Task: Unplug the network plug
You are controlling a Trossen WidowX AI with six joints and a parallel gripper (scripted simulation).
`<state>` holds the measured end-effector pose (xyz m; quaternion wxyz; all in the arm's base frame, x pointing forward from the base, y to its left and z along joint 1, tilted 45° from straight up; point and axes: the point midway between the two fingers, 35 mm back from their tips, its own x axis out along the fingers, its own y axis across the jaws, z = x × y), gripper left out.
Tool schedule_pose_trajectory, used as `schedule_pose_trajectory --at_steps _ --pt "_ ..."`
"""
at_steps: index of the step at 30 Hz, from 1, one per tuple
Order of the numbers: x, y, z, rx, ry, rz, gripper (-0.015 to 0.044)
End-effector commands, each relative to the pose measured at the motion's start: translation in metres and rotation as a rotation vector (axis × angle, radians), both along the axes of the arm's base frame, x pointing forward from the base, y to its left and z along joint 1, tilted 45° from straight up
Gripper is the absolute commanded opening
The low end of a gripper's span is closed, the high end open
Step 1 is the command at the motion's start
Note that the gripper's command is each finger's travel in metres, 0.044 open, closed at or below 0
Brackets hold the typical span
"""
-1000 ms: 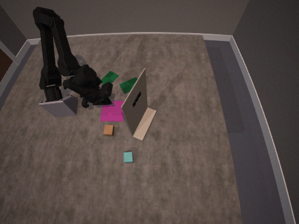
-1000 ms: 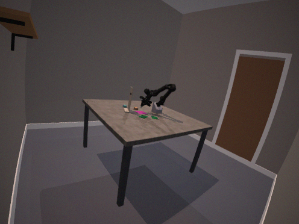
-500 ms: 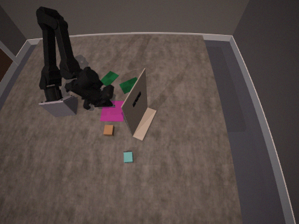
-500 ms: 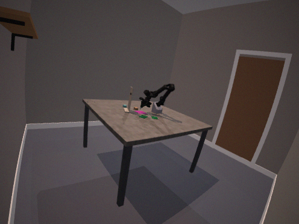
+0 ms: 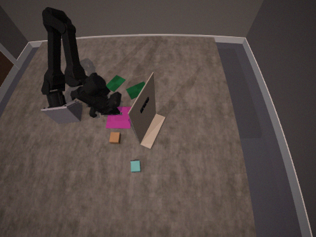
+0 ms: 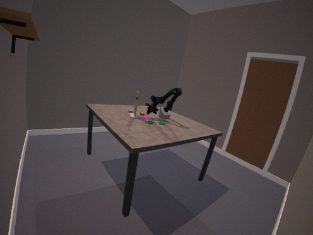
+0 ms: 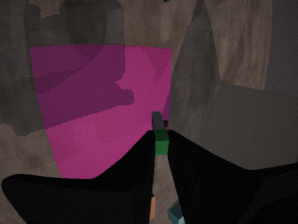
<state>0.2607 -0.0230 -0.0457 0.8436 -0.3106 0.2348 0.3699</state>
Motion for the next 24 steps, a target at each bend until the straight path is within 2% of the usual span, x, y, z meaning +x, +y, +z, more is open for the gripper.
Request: schedule_pose_trajectory --at_steps 1,24 --pt "-0.001 0.003 -0.004 0.002 0.006 -0.005 0.0" --pt "-0.002 0.019 -0.015 0.007 0.002 -0.006 0.0"
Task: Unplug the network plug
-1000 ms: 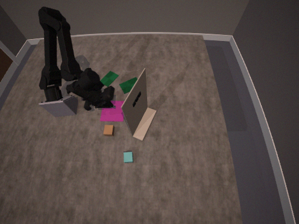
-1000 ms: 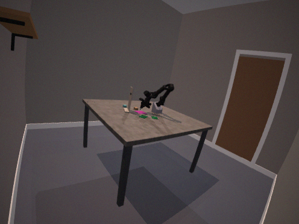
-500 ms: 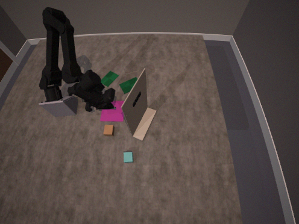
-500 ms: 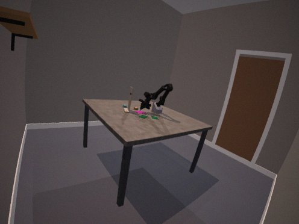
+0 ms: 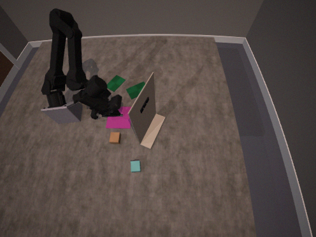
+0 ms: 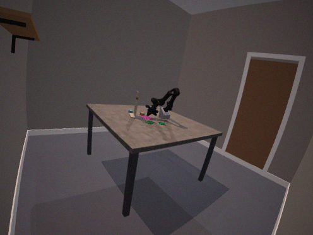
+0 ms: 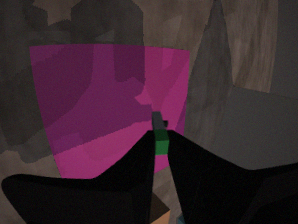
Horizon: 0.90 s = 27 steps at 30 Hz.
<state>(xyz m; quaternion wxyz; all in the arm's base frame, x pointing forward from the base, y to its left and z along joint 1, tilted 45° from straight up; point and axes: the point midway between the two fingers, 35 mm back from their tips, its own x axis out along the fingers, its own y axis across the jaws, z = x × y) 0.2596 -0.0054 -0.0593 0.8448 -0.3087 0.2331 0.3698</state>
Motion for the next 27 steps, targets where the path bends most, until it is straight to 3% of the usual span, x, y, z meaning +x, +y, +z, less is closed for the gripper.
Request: schedule_pose_trajectory --at_steps 1,16,22,27 --pt "-0.0006 0.0015 -0.0016 0.001 0.004 -0.005 0.0" --pt "0.0001 0.0039 -0.0025 0.001 0.001 -0.001 0.0" --pt "0.0001 0.0039 -0.0025 0.001 0.001 -0.001 0.0156" --pt "0.0 0.0038 -0.0025 0.001 0.001 -0.001 0.0156"
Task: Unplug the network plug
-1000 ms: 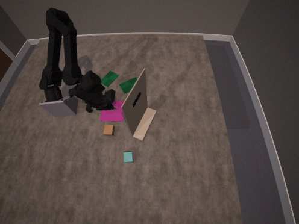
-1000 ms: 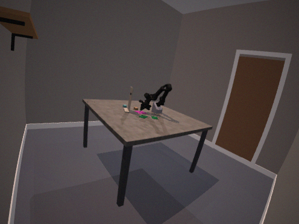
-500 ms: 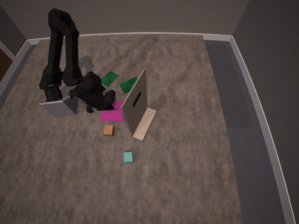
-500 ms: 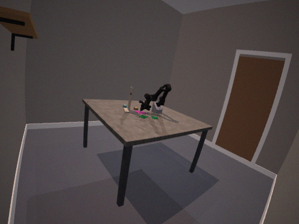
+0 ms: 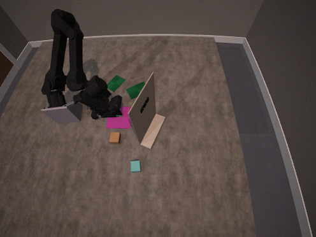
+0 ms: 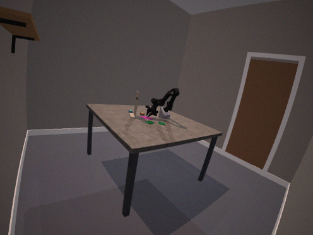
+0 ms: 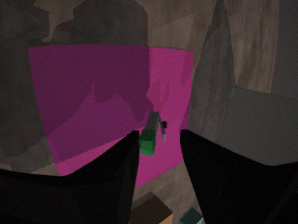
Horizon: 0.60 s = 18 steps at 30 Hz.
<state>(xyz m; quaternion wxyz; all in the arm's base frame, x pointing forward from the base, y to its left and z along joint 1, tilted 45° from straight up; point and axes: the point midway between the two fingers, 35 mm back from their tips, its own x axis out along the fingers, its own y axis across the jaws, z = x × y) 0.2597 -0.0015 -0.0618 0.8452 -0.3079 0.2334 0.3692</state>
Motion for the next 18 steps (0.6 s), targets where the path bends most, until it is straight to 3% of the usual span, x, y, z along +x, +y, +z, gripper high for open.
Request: schedule_pose_trajectory --at_steps 1,18 --pt "-0.0004 -0.0003 0.0003 0.0 0.001 0.001 0.0156" --pt "-0.0085 -0.0083 0.0087 -0.002 0.004 0.0 0.0156"
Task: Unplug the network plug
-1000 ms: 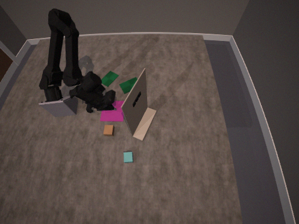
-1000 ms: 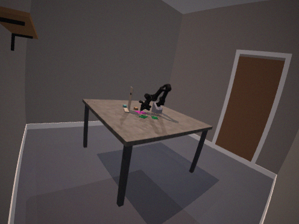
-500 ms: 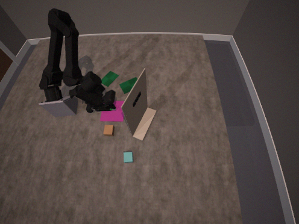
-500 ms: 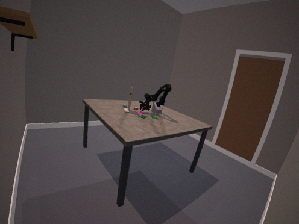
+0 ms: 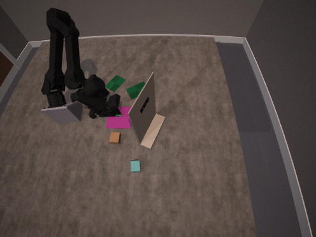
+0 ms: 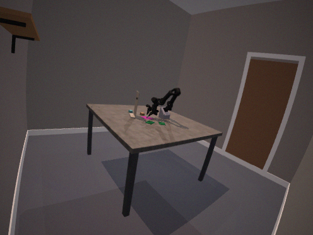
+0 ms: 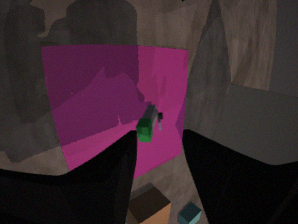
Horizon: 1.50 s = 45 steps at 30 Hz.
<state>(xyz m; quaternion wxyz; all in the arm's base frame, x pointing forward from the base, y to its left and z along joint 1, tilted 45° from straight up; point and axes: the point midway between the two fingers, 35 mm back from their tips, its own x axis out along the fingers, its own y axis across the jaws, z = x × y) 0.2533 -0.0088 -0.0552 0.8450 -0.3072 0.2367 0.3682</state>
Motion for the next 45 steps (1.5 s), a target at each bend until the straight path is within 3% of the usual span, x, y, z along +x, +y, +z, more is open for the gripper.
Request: schedule_pose_trajectory --at_steps 1,45 --pt "-0.003 -0.002 0.003 0.0 -0.002 0.004 0.0156" --pt "-0.008 -0.031 0.024 -0.008 0.007 0.004 0.0156"
